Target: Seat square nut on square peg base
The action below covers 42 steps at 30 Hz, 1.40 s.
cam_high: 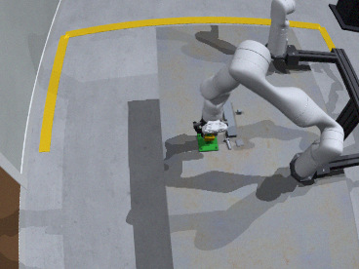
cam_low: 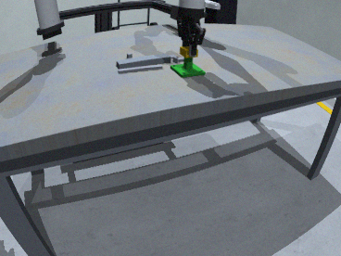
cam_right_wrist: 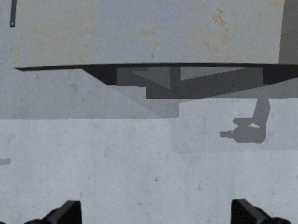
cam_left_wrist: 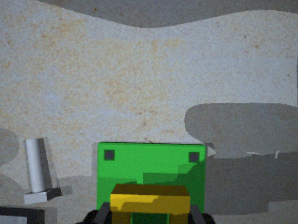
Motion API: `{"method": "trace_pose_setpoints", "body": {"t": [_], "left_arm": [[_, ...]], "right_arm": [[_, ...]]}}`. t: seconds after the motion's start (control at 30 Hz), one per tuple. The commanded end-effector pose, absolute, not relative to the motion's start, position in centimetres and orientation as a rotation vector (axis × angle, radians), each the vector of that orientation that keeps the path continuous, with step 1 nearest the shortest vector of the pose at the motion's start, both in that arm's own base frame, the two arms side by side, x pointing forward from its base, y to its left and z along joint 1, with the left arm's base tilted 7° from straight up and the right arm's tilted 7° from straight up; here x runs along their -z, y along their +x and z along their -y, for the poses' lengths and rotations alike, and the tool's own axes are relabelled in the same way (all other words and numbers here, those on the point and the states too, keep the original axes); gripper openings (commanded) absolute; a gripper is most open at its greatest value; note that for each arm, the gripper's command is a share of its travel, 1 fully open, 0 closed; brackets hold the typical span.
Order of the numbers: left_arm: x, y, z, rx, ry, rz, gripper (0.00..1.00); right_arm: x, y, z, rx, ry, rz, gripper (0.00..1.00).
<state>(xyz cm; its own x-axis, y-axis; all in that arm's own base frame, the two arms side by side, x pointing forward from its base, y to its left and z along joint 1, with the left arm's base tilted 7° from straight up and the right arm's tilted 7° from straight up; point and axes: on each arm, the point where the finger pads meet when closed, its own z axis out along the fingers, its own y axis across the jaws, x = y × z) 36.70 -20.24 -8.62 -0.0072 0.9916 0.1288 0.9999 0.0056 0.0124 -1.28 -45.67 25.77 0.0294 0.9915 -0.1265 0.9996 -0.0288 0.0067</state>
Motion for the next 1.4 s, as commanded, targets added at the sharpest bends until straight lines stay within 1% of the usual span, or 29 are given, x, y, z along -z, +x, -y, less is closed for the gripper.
{"method": "trace_pose_setpoints", "body": {"t": [0.0,0.73,1.37], "left_arm": [[8.5,36.8,20.3,0.154,-2.155,2.169,0.017],[9.2,36.8,20.2,0.154,-2.155,2.168,0.017],[12.5,36.8,19.7,0.153,-2.157,2.164,0.017]], "right_arm": [[-25.9,-1.3,45.7,0.134,2.183,-2.120,1.000],[-25.9,-1.3,45.7,0.134,2.183,-2.120,1.000],[-25.9,-1.3,45.7,0.134,2.183,-2.120,1.000]]}}
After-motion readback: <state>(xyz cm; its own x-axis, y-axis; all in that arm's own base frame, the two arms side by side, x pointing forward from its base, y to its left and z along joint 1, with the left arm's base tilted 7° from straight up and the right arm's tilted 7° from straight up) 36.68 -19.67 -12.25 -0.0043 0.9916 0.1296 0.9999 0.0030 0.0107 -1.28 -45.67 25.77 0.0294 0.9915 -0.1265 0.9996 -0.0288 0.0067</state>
